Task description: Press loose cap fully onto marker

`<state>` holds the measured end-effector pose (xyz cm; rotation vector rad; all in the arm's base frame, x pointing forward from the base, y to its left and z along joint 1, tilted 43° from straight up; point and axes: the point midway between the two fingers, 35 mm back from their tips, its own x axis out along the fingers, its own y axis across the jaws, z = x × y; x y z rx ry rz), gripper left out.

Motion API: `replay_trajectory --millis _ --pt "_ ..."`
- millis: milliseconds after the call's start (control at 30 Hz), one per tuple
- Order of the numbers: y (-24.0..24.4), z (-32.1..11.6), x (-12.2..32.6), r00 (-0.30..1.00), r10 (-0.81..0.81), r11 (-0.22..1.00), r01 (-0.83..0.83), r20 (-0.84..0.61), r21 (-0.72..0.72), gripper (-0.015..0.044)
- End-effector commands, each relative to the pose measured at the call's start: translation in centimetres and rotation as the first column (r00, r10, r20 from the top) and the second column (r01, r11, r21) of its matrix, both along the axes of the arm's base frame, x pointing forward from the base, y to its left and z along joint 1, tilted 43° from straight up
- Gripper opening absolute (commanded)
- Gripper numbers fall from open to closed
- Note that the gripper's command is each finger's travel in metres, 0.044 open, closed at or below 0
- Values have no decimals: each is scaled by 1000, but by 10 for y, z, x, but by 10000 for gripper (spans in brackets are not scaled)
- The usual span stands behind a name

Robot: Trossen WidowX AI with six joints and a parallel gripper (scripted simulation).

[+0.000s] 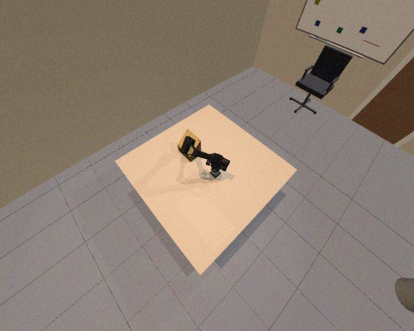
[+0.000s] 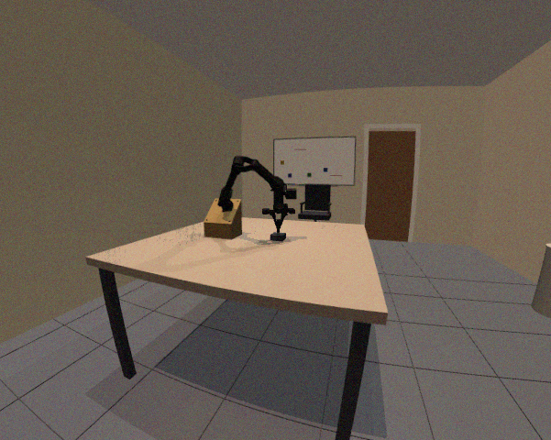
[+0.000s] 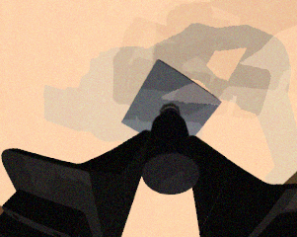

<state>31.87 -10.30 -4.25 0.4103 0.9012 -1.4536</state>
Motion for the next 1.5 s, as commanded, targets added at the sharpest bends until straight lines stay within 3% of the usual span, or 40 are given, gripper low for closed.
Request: replay_trajectory --millis 0,533,1100,1467 --pt "-5 -5 -1 1000 4 1000 -4 -1 -4 0" --pt "-13 -13 -4 1000 4 1000 -4 -2 -6 0" --pt "-13 -13 -3 1000 1 1000 -1 0 -3 440" --pt "38 41 6 1000 1 1000 -1 0 0 440"
